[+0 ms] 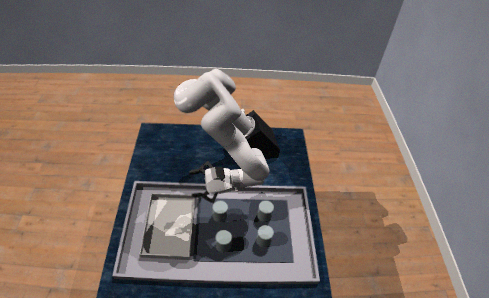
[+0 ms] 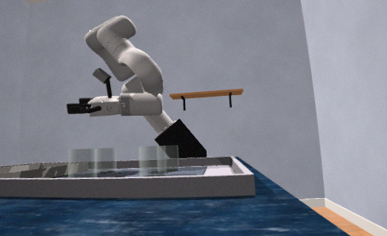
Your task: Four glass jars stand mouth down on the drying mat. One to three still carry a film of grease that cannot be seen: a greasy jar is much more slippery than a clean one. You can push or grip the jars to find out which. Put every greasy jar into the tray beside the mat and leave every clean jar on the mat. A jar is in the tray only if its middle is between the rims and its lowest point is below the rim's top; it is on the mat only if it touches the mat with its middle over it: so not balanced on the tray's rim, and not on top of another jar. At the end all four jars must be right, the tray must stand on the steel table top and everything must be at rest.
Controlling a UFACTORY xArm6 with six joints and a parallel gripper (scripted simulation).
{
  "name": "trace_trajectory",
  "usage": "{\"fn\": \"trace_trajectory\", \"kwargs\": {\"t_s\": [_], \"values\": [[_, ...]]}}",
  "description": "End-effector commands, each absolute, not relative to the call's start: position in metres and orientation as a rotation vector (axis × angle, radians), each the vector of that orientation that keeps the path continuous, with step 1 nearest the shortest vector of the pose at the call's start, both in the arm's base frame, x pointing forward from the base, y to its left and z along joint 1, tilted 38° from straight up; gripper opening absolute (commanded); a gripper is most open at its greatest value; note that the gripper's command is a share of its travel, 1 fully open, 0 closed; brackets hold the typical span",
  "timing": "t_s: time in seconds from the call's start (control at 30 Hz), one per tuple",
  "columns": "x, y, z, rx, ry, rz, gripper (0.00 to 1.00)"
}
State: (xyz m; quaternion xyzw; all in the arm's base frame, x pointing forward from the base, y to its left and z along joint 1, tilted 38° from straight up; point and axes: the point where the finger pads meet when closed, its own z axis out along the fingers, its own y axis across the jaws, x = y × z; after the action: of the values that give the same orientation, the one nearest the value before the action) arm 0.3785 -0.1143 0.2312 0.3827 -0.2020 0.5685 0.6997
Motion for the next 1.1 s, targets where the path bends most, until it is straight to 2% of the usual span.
{"fn": "trace_trajectory", "kwargs": {"t_s": [0.0, 1.07], "values": [[0.377, -0.087, 0.214, 0.889, -0.389, 1.301, 1.00], [0.366, 0.065, 0.114, 1.087, -0.015, 1.469, 1.00]]}}
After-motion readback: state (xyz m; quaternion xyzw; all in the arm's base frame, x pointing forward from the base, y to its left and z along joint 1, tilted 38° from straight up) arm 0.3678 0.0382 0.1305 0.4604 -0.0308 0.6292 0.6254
